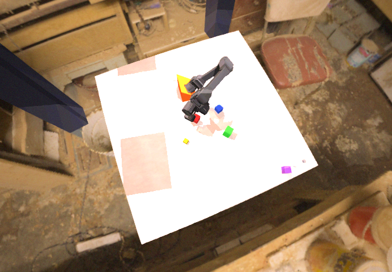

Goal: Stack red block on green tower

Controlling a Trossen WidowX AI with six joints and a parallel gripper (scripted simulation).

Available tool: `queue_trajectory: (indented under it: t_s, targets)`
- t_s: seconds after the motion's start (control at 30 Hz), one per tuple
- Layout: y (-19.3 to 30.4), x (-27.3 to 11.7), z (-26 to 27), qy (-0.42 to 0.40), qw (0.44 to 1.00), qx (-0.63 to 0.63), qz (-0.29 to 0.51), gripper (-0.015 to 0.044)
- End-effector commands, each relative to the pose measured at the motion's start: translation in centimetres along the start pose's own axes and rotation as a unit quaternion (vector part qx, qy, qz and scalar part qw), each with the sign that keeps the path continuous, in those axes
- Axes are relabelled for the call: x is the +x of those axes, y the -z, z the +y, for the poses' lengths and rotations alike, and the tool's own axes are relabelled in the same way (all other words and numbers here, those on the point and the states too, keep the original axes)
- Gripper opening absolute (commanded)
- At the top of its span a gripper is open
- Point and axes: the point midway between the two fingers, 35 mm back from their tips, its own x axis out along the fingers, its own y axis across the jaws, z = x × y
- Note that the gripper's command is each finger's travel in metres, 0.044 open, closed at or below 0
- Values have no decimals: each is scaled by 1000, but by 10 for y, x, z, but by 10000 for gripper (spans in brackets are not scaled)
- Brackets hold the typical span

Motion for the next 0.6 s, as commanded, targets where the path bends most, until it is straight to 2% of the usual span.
queue_trajectory:
  t_s: [0.0, 0.2, 0.57]
  targets:
    - [3, 2, 4, -22, 1000, 15, 10, 440]
    - [2, 5, 4, -22, 1000, 15, 10, 440]
    - [1, 64, 9, -22, 1000, 15, 9, 440]
